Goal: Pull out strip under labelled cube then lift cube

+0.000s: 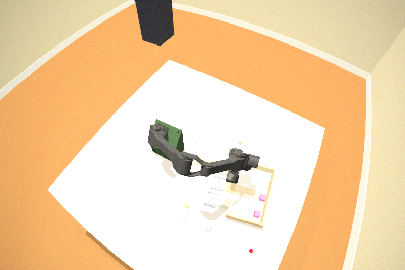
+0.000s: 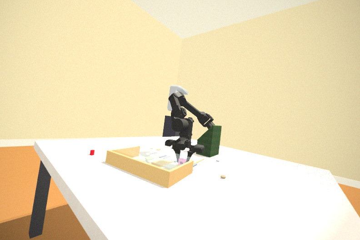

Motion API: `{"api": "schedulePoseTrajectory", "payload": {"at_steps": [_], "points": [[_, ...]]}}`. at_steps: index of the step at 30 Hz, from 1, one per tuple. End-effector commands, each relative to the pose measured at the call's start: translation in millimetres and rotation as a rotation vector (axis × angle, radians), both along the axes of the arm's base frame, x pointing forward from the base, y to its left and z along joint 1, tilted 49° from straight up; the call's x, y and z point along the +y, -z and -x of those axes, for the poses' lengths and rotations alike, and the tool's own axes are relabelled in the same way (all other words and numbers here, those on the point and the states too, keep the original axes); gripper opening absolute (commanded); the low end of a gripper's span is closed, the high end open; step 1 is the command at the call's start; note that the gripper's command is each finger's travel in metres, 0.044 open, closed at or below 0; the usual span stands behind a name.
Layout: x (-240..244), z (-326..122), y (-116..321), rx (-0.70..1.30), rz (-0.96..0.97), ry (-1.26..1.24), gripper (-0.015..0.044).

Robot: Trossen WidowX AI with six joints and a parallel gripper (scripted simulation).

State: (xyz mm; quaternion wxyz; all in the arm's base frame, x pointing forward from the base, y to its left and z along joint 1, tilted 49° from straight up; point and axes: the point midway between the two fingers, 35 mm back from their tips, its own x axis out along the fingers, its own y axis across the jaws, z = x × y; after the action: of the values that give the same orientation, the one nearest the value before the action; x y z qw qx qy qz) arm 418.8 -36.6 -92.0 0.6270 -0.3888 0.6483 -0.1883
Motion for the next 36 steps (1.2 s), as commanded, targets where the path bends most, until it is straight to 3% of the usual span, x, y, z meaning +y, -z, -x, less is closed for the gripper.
{"api": "schedulePoseTrajectory", "payload": {"at_steps": [1, 6, 10, 36], "points": [[0, 0, 0, -0.001, 0.0, 0.001, 0.0138], [0, 0, 0, -0.001, 0.0, 0.001, 0.0105], [1, 2, -2, -0.001, -0.001, 0.0, 0.0], [21, 85, -28, 0.006, 0.002, -0.002, 0.0]]}}
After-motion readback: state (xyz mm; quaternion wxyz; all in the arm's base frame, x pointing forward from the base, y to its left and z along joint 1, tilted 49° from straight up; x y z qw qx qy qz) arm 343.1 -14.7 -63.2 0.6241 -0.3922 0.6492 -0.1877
